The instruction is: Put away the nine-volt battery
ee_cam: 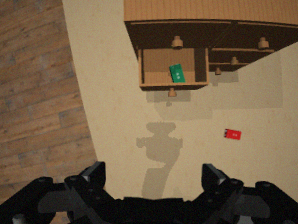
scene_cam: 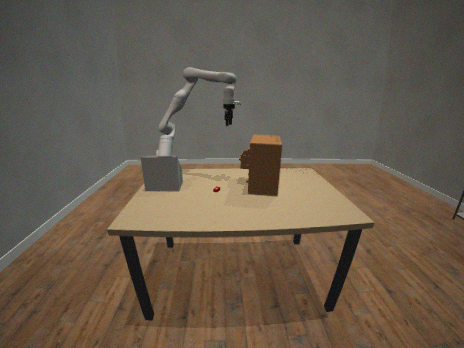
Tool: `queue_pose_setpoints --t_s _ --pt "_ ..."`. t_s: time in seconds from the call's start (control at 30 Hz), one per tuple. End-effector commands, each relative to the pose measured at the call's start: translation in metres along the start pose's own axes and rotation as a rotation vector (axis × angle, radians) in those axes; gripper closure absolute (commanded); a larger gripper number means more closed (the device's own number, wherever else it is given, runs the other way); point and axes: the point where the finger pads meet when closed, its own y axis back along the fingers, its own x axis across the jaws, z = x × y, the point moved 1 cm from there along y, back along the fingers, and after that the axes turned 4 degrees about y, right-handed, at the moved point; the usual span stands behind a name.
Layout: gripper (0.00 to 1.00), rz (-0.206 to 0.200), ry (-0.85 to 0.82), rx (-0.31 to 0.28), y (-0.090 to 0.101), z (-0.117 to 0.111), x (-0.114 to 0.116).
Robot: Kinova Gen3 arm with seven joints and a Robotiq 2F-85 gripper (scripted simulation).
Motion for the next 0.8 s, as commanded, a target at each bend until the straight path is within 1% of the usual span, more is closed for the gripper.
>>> queue_pose_setpoints --t_s 0.0,0.3,0.77 --pt "0.00 0.001 0.011 0.006 0.0042 0.0014 0.0009" --pt "0.00 0.000 0.042 0.004 0.0073 0.0045 0.0008" --pt "0.00 0.000 0.045 0.003 0.0077 0.0049 0.0008"
